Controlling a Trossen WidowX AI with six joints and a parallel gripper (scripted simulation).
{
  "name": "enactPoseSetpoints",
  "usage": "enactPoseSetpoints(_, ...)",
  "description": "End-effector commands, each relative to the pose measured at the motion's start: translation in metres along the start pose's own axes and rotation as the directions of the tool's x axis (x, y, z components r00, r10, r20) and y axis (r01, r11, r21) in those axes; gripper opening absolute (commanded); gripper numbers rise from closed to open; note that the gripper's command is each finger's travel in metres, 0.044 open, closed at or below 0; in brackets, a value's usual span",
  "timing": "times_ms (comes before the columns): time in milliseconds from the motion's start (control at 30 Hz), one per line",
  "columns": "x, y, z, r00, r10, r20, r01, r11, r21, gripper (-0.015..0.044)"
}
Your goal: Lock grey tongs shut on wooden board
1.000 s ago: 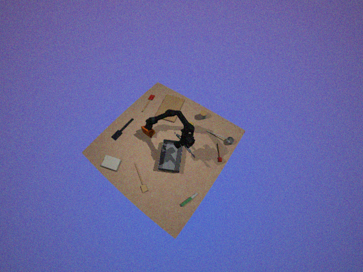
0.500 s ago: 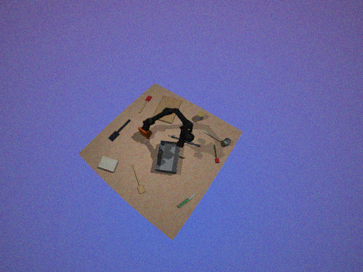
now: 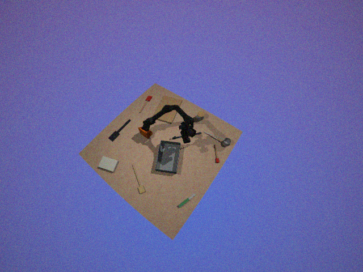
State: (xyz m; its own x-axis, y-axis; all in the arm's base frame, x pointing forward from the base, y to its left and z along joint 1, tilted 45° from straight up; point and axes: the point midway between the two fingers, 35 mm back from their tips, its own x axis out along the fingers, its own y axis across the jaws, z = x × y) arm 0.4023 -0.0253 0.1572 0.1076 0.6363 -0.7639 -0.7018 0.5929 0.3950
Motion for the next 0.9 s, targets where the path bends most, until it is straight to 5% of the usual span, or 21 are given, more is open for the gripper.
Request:
enactPoseSetpoints(0,-0.003,0.013,0.007,1.000,-0.002,0.014,0.004,0.981,-0.192,-0.0150)
enactPoseSetpoints(400,-0.005,0.045,0.021,1.000,0.007,0.027,0.011,0.781,-0.625,-0.0150)
enactPoseSetpoints(867,-0.006,0.083,0.033,0.999,0.022,0.043,0.033,0.327,-0.944,-0.0150)
